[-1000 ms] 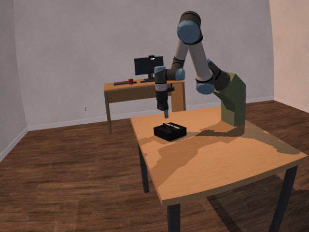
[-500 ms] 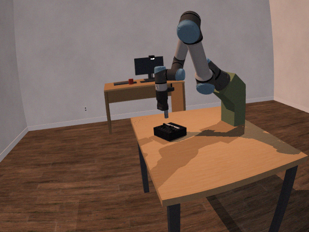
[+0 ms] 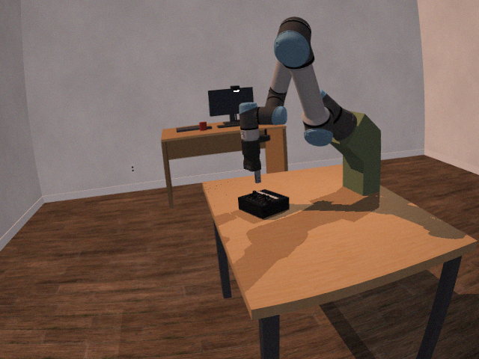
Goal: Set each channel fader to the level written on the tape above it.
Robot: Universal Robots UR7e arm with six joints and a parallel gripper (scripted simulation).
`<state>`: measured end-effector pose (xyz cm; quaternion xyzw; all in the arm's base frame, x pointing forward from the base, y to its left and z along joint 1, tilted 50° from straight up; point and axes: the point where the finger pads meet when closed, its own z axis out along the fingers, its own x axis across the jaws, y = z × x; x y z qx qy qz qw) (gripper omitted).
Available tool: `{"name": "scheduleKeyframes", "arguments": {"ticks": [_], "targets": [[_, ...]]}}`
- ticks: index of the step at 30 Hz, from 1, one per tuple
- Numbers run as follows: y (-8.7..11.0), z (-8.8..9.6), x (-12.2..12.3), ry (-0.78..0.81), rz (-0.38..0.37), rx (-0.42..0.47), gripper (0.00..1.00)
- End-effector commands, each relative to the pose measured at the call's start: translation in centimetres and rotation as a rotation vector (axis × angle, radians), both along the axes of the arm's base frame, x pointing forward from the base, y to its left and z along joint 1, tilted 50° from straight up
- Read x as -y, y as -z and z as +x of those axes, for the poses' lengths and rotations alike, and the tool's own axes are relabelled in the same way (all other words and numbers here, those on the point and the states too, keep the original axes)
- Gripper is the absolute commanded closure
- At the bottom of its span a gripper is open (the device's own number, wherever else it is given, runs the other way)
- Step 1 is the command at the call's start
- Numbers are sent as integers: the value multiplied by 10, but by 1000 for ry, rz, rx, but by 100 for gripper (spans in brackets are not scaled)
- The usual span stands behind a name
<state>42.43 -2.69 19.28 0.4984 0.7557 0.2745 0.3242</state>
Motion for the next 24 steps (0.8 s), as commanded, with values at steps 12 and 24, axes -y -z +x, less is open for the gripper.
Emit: {"name": "scheduleKeyframes", "arguments": {"ticks": [12, 24], "targets": [[2, 3, 0, 0, -1, 1, 100], [6, 8, -1, 0, -1, 1, 100]]}}
